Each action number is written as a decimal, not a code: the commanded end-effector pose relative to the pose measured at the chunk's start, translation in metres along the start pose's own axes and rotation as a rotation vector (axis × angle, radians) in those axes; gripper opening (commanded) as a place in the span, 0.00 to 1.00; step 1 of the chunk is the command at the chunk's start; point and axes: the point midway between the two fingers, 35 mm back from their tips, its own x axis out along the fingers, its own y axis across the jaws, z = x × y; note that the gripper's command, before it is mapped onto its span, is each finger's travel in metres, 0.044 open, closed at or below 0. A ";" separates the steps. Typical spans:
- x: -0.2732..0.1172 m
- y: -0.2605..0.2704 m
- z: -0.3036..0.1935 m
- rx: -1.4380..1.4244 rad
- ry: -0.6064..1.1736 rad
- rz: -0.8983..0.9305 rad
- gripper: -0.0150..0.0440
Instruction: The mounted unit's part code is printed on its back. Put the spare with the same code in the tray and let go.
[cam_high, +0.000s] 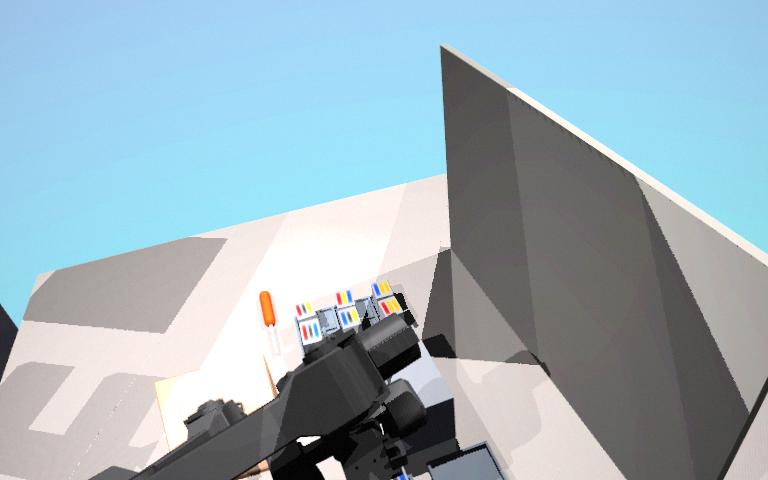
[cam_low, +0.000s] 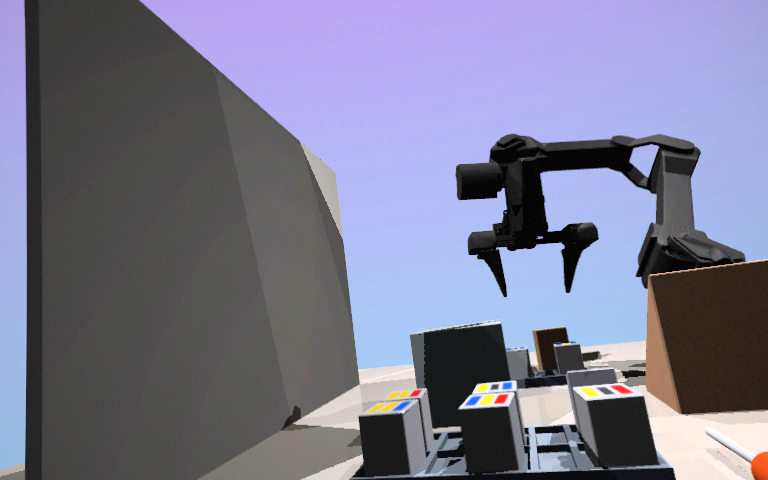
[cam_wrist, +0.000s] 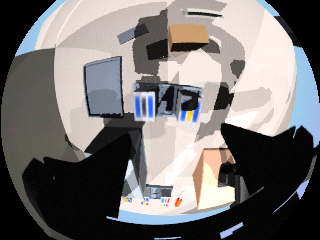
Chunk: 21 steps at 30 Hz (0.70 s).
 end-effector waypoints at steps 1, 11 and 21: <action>0.009 -0.024 0.000 0.155 -0.005 0.000 1.00; 0.029 -0.026 -0.008 0.197 -0.049 -0.057 0.76; 0.030 -0.025 -0.008 0.197 -0.048 -0.057 0.76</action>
